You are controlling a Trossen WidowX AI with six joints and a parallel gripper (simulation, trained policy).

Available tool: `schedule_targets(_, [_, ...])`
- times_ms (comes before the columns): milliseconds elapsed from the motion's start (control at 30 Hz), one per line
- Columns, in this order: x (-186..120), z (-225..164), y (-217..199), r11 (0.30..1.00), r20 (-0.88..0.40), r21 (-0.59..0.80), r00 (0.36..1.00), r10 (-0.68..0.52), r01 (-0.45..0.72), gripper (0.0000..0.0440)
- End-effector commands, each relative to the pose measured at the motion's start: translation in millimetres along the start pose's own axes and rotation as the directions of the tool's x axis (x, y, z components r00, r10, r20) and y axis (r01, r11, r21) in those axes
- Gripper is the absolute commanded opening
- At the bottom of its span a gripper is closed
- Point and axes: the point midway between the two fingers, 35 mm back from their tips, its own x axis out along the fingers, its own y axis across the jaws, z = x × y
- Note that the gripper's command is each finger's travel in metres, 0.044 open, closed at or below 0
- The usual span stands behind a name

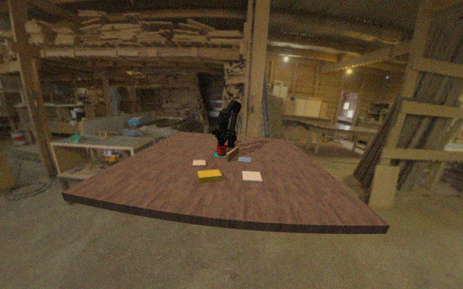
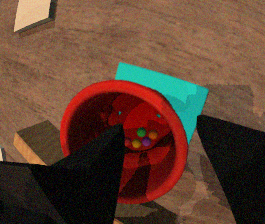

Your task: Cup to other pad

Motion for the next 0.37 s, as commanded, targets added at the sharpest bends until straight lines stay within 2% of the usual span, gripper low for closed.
schedule_targets(0, [-5, 0, -1, 1.0, 0.008, 0.004, 1.0, 0.024, -0.024, 0.0254])
schedule_targets(333, [-26, 7, -1, 0.996, 0.051, 0.024, 0.995, 0.085, -0.086, 0.0307])
